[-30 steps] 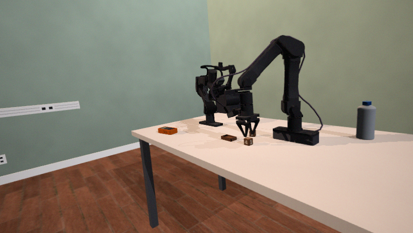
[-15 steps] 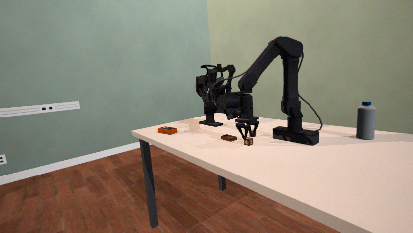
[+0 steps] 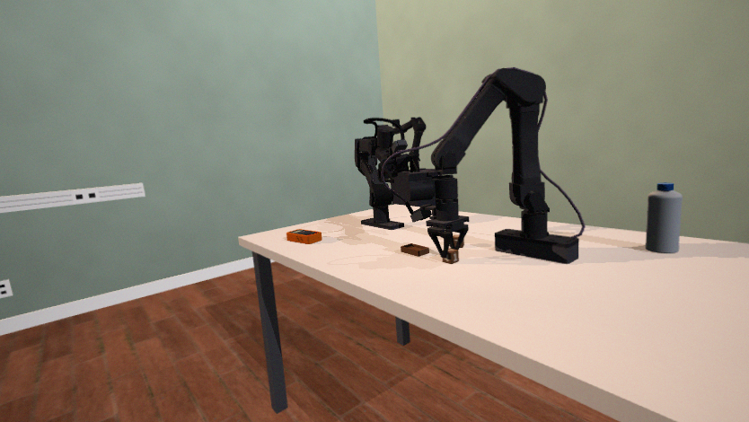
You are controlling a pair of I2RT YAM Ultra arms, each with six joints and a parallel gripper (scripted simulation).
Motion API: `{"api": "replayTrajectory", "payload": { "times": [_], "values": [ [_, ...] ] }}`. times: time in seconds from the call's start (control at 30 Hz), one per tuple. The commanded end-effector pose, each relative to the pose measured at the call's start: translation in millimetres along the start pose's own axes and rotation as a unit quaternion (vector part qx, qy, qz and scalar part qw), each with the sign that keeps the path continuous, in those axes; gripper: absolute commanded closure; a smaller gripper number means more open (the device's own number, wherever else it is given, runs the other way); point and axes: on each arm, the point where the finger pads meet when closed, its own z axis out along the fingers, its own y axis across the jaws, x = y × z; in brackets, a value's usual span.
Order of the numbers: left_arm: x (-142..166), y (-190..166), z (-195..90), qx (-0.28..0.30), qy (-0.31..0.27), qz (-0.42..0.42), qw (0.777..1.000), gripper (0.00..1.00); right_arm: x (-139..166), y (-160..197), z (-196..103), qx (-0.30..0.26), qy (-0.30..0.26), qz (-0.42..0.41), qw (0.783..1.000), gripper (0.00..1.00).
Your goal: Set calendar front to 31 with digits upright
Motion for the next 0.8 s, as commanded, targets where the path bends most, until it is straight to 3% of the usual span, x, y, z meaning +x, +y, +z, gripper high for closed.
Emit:
{"api": "replayTrajectory", "payload": {
  "times": [0.0,0.03,0.57,0.63,0.67,0.7,0.77],
  "values": [
    [-4.5,-3.4,3.8,0.004,-0.008,0.006,1.0,0.53,-13.5,-2.1,-6.6,0.005,-0.027,0.002,1.0,0.0],
    [-4.5,-3.4,3.8,0.004,-0.008,0.006,1.0,0.57,-13.5,-2.1,-6.6,0.005,-0.027,0.002,1.0,0.0],
    [-2.2,-1.9,1.9,0.002,-0.01,0.006,1.0,0.74,-13.5,-2.1,-6.6,0.005,-0.027,0.002,1.0,0.0],
    [-2.4,0.6,-0.4,-0.001,-0.007,0.003,1.0,0.97,-13.5,-2.1,-6.6,0.005,-0.027,0.002,1.0,0.0],
    [-2.4,0.6,-0.4,-0.001,-0.007,0.003,1.0,1.0,-13.5,-2.1,-6.6,0.005,-0.027,0.002,1.0,0.0],
    [1.0,-0.2,1.9,-0.001,-0.006,0.003,1.0,1.0,-13.5,-2.1,-6.6,0.005,-0.027,0.002,1.0,0.0],
    [0.9,0.0,-3.7,0.0,-0.006,0.003,1.0,0.77,-13.5,-2.1,-6.6,0.005,-0.027,0.002,1.0,0.0]
  ]
}}
